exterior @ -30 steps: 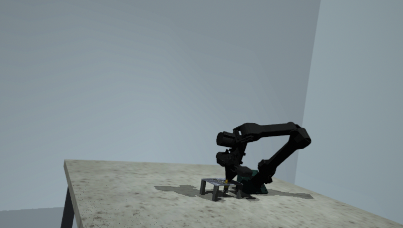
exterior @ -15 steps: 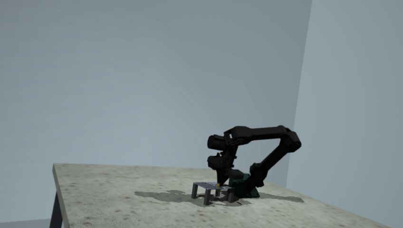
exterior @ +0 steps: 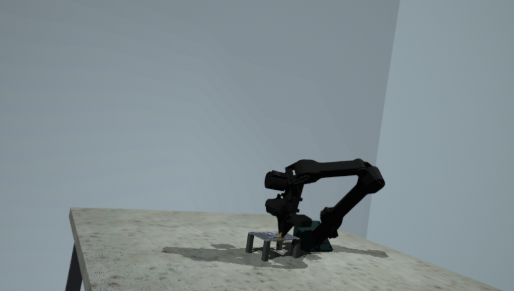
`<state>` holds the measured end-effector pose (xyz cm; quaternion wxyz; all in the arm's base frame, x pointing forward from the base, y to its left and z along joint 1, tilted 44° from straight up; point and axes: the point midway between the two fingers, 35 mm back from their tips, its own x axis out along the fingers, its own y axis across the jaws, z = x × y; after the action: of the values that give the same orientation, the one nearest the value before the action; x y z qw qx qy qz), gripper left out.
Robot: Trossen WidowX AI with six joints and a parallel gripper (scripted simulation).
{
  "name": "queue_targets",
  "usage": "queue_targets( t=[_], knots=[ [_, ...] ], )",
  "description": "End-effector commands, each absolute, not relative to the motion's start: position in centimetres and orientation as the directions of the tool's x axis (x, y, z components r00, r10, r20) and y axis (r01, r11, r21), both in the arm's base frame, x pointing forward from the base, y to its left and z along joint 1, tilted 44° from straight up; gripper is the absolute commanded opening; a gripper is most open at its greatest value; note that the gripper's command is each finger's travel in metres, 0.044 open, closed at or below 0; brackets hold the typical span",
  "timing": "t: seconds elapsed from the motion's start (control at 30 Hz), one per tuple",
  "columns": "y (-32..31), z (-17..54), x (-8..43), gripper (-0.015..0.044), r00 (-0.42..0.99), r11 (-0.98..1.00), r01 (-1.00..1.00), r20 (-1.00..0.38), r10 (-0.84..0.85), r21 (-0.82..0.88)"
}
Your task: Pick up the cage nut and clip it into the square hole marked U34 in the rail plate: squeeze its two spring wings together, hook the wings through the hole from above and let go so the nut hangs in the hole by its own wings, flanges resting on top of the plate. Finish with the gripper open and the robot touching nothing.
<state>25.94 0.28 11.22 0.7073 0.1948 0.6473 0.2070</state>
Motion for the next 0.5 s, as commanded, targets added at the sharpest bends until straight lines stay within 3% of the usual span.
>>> queue_targets(
  t=[0.0,0.47],
  knots=[
    [0.28,11.2,25.93,0.0027,0.075,0.831,-0.043,-0.828,0.556,0.554],
    [0.18,11.09,25.94,0.0027,0.073,0.814,-0.046,-0.811,0.581,0.579]
  ],
)
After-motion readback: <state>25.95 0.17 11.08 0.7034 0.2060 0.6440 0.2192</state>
